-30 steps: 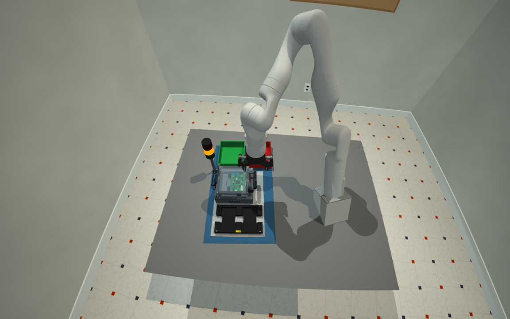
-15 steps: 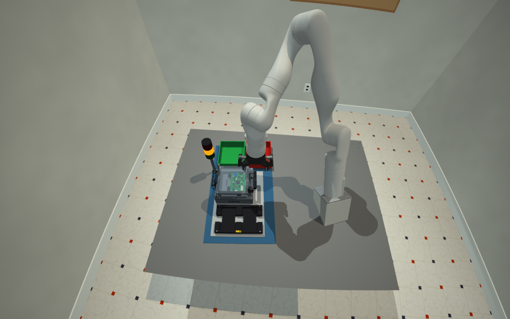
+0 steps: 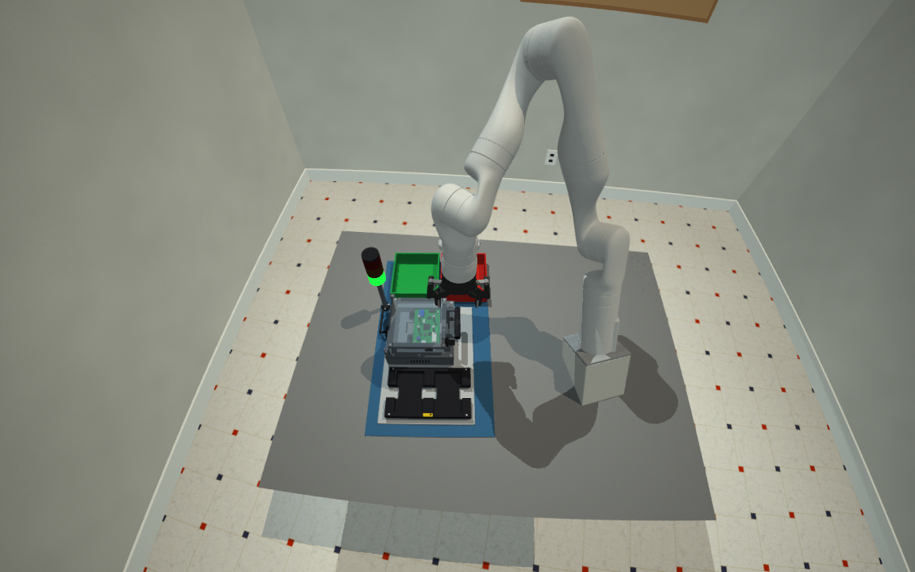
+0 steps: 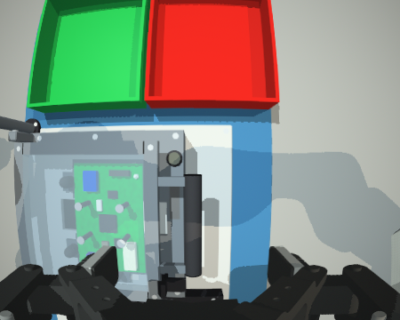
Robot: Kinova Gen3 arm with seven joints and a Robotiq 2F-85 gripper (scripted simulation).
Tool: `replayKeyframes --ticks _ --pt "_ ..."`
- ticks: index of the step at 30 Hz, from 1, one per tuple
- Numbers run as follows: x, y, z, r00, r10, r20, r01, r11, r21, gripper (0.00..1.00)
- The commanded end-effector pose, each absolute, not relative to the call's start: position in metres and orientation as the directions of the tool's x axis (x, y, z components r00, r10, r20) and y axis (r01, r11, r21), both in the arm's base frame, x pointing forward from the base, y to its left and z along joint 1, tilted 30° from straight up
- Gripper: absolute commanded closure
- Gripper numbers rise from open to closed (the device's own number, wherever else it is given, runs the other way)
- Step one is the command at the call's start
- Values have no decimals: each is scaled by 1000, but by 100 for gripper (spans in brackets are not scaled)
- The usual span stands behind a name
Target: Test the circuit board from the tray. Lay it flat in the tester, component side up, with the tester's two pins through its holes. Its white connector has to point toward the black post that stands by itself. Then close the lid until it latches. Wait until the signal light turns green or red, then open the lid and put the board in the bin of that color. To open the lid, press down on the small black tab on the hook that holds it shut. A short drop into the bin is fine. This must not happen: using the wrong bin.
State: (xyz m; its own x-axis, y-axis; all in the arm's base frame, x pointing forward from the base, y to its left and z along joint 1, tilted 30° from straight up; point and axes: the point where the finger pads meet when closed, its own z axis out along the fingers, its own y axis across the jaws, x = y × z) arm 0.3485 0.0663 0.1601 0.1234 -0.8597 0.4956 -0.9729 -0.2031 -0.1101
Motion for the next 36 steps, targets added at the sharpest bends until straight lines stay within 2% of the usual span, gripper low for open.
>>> replayKeyframes --ticks 1,5,6,36 --pt "349 67 160 124 -860 495 -973 -204 -111 0" --pt "349 67 160 124 -860 495 -973 -204 -111 0" --pt "349 67 160 124 -860 495 -973 -204 -111 100" --pt "349 67 160 124 -860 495 -973 -204 -111 100"
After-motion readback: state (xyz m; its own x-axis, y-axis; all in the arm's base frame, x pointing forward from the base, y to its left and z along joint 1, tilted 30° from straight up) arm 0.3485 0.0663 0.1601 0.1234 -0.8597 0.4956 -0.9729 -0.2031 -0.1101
